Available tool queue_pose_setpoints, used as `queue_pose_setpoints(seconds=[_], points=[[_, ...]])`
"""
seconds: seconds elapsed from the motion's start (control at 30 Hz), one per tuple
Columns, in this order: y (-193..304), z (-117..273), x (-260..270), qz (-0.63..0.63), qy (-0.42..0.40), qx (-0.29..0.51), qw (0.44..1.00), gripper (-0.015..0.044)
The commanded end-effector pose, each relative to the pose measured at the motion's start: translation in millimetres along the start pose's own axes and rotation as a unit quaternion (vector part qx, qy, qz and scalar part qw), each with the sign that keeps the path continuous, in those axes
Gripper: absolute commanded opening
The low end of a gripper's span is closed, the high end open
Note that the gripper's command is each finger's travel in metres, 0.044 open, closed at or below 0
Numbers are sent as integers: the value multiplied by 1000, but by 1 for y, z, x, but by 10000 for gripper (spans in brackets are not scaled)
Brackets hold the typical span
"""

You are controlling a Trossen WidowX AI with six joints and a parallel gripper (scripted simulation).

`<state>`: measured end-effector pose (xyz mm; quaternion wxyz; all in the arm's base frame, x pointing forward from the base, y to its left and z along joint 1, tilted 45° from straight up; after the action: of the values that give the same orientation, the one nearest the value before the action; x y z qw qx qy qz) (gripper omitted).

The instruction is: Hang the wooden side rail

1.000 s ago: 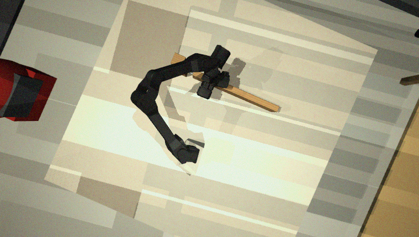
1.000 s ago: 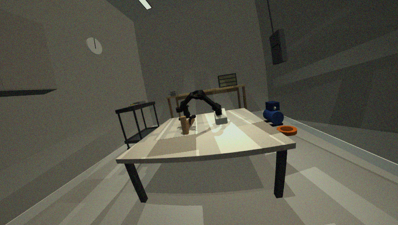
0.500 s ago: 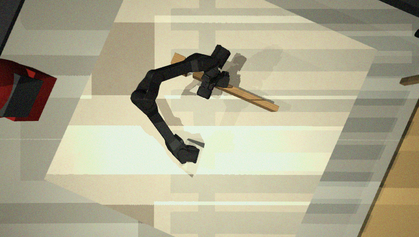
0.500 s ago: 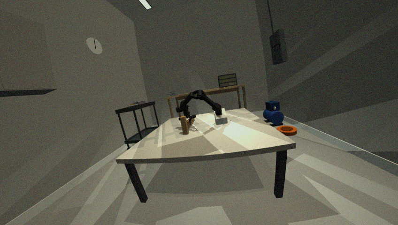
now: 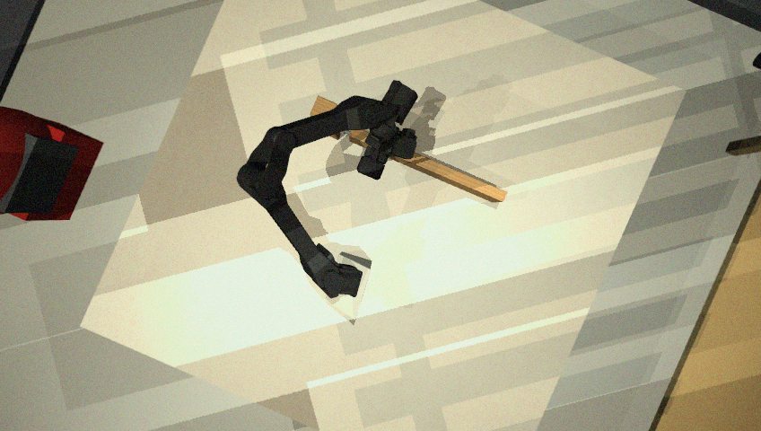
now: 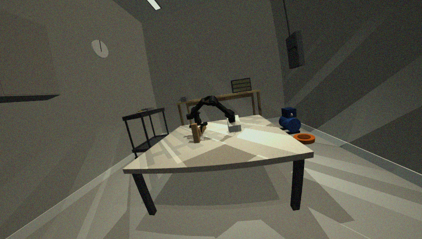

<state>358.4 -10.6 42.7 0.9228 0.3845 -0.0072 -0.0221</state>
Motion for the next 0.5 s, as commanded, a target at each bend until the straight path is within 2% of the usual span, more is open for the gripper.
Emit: queue_pose_setpoints(seconds=[0.0,0.47], points=[[0,4,4,2,-8,-3,1000,0],[1,4,5,2,-8,-3,1000,0]])
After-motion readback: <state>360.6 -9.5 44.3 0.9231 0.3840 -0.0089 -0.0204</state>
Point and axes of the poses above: the point midway between the two fingers, 35 mm back from their tips, its own z axis back along the fingers, its own x axis across the jaws, y = z × x, the point moved 6 cm from there along z, back along the fingers, and after that the axes turned 4 degrees about z, right-handed, at the moved point
